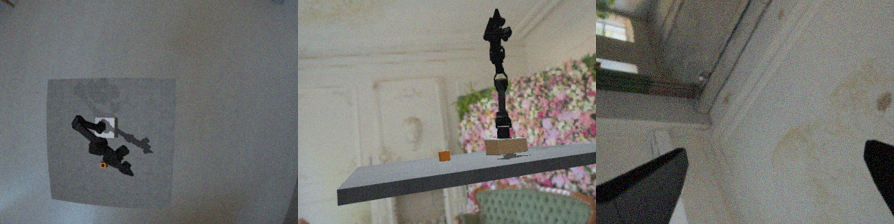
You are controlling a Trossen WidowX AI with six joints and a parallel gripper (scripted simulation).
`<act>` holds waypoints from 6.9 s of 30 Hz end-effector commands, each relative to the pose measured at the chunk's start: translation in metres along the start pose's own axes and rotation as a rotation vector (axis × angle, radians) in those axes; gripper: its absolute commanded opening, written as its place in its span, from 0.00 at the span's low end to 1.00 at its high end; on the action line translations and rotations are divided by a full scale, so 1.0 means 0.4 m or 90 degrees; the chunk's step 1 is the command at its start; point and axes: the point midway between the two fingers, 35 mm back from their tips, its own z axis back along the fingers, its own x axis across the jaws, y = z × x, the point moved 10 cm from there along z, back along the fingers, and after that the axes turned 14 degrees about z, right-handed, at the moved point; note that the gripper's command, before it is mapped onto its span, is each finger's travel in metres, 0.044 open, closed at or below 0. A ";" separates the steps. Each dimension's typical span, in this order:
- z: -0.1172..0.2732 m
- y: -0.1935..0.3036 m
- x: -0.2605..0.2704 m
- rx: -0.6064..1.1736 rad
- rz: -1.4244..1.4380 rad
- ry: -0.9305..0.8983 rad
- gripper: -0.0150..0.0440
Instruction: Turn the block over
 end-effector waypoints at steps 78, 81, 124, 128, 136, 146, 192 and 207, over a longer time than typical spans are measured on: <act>0.843 0.297 1.043 1.414 -0.857 -1.102 1.00; 0.850 0.291 1.051 1.414 -0.857 -1.102 1.00; 0.890 0.261 1.089 1.414 -0.857 -1.102 0.41; 0.872 0.275 1.072 1.414 -0.857 -1.102 0.26; 0.842 0.296 1.042 1.414 -0.857 -1.102 0.25; 0.863 0.274 1.033 1.378 -0.872 -1.011 0.25; 0.985 0.148 1.022 1.186 -0.898 -0.630 0.25; 1.040 0.089 1.023 1.105 -0.892 -0.499 0.25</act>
